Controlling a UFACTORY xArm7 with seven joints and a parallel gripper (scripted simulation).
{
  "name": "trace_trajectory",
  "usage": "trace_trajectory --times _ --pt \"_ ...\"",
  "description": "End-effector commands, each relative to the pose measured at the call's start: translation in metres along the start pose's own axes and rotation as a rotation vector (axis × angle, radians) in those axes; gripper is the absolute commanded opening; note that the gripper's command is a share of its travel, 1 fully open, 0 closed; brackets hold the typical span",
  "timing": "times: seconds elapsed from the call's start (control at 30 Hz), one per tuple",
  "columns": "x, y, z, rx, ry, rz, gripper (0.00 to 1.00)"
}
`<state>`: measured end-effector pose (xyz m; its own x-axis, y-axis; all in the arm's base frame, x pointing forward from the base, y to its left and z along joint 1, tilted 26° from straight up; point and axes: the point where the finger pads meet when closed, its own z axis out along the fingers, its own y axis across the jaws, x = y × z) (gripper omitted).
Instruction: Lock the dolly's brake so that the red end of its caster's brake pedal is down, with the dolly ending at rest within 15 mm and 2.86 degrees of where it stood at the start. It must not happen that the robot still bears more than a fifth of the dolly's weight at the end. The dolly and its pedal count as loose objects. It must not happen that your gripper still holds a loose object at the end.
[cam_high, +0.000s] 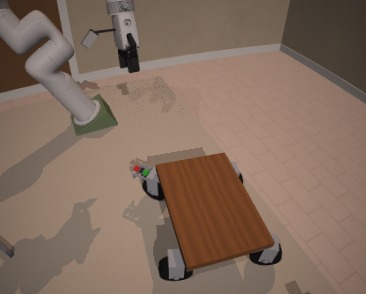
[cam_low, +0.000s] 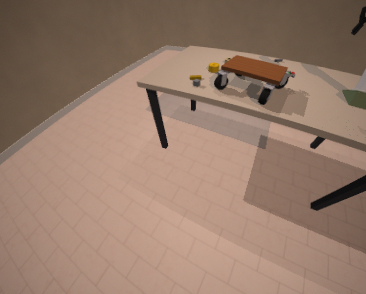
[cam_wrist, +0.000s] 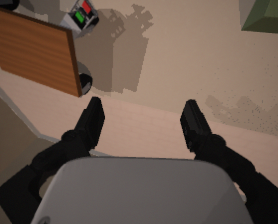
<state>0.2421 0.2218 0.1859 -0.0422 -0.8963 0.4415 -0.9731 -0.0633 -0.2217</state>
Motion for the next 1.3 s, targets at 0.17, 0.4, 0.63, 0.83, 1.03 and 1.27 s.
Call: trace_trajectory --times 0.17,0.4,0.63,0.83,1.03,1.27 --pt "-0.001 -0.001 -0.001 0.002 -0.003 0.001 1.00" --pt "-0.001 -0.001 -0.001 0.002 -0.003 0.001 1.00" --pt "0.000 -0.006 0.000 -0.006 -0.004 -0.022 0.00" --pt "0.008 -0.060 0.024 -0.087 -0.022 -0.247 0.00" --pt "0.025 -0.109 0.063 -0.157 -0.046 -0.436 0.00" --pt "0.052 -0.151 0.116 -0.226 -0.075 -0.614 0.00"
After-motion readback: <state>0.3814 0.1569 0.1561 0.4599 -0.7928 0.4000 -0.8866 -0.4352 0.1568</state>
